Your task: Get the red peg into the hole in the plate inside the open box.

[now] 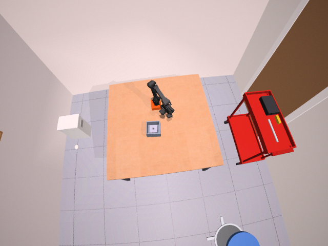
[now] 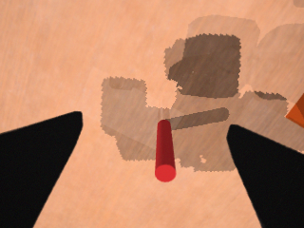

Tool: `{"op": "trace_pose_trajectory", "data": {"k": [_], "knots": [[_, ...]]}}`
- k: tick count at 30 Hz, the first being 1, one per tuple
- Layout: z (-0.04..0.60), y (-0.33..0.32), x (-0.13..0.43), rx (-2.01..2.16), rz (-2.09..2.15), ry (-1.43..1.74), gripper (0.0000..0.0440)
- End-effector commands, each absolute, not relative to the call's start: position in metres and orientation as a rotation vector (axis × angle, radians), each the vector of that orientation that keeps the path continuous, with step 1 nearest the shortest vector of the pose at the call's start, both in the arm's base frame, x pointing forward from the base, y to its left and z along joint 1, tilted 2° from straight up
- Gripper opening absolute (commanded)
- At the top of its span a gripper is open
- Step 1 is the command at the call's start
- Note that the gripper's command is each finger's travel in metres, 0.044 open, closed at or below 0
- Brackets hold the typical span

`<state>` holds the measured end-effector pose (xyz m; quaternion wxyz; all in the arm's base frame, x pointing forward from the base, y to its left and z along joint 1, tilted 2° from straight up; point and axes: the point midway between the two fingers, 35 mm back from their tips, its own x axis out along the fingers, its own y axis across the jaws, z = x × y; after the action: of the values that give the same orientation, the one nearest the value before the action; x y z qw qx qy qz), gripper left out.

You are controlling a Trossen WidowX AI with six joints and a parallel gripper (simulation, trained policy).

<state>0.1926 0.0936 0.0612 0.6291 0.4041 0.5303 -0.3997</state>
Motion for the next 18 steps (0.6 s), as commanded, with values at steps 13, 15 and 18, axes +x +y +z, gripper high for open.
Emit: {"op": "trace_pose_trajectory", "data": {"k": [13,15,18], "knots": [[0.009,0.106,0.184,0.884,-0.868,1.259,0.0321],[0.008,0.107,0.182,0.879,-0.866,1.277,0.0269],[0.008,0.109,0.181,0.871,-0.857,1.306,0.019]]}}
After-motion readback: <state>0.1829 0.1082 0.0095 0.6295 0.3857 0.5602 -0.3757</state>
